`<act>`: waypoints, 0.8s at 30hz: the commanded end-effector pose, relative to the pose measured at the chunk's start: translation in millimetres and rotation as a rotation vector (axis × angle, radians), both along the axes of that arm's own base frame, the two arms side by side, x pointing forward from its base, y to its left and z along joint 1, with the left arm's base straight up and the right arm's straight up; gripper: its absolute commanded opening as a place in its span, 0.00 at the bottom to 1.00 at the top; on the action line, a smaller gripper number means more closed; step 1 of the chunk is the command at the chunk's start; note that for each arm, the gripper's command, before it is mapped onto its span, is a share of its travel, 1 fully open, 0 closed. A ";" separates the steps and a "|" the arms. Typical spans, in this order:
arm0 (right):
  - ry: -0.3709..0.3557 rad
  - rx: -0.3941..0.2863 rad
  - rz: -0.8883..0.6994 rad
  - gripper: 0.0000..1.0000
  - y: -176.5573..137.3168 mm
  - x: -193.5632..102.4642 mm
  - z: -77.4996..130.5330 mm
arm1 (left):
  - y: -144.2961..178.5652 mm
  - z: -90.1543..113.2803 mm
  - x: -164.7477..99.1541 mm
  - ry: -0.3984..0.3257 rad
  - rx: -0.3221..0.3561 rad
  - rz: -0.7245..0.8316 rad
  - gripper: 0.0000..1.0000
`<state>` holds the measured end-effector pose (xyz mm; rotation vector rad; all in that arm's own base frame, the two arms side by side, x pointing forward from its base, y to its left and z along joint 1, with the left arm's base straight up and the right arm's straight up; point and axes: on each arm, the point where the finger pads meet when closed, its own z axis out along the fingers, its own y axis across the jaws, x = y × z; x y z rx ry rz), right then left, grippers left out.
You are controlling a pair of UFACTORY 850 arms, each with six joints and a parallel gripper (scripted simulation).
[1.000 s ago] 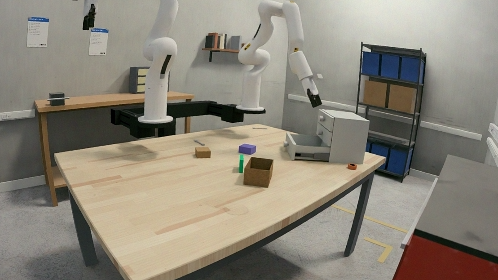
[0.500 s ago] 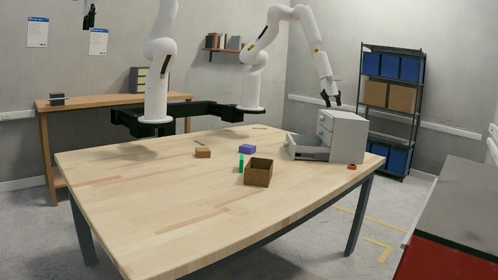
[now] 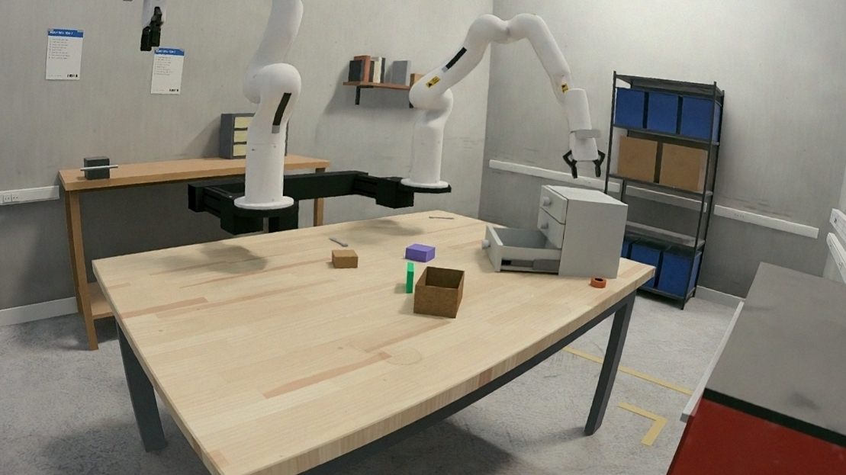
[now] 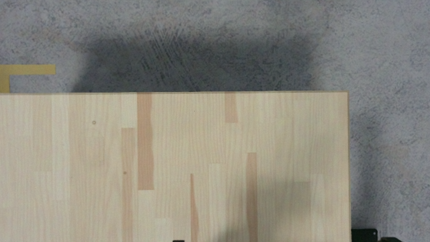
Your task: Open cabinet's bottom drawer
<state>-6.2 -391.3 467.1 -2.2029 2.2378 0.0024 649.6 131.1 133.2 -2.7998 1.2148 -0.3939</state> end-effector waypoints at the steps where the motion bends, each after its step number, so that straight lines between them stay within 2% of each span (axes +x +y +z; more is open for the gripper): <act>1: 0.000 -0.002 0.000 1.00 -0.4 0.0 0.9 | 58.6 5.1 -5.4 0.073 0.042 -0.181 1.00; 3: 0.000 -0.002 0.000 1.00 -0.4 0.0 0.9 | 84.6 7.1 -12.1 0.102 0.063 -0.245 1.00; 5: 0.000 -0.002 0.000 1.00 -0.4 0.0 0.9 | 84.6 7.1 -12.1 0.102 0.063 -0.245 1.00; 8: 0.000 -0.002 0.000 1.00 -0.4 0.0 0.9 | 116.2 9.7 -21.8 0.139 0.088 -0.320 1.00; 12: 0.000 -0.002 0.000 1.00 -0.4 0.0 0.9 | 141.7 12.2 -31.0 0.171 0.107 -0.377 1.00; 24: 0.000 -0.002 0.000 1.00 -0.4 0.0 0.9 | 152.2 13.2 -35.1 0.184 0.114 -0.400 1.00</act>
